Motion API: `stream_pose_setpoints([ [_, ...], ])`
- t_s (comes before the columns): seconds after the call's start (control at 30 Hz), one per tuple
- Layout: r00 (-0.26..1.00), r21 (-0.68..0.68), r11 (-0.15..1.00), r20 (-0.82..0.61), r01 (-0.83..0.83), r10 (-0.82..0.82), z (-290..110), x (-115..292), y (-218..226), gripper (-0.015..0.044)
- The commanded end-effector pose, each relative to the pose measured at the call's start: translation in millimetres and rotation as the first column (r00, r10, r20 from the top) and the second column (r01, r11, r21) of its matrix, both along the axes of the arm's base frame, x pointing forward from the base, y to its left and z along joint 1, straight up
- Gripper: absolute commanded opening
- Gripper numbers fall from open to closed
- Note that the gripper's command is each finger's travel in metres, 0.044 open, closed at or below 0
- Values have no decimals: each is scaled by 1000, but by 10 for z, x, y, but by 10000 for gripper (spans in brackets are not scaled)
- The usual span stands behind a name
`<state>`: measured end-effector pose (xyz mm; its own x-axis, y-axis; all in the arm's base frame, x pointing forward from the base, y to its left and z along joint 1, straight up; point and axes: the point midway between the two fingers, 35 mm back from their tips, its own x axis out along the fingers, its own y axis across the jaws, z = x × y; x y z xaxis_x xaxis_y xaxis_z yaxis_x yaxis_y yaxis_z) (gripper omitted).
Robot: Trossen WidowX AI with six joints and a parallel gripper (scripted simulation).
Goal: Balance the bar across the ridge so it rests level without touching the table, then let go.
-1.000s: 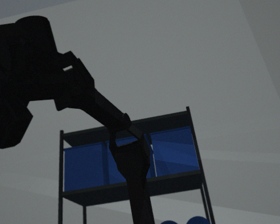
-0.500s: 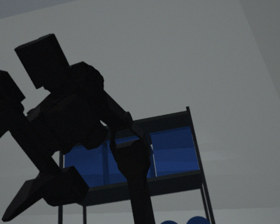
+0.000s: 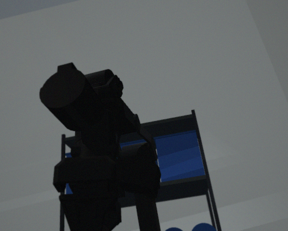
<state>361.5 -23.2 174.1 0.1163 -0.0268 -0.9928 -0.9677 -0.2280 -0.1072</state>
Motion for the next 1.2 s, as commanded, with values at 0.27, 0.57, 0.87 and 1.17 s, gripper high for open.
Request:
stream_pose_setpoints([
  [0.27, 995, 23, 998, -81, -63, 65, -114, -116, 75, 315],
  [0.57, 995, 23, 998, -81, -63, 65, -599, -66, 73, 315],
  [0.87, 995, 23, 998, -81, -63, 65, -970, -88, 74, 315],
  [1.17, 995, 23, 998, -81, -63, 65, -996, -86, 74, 315],
])
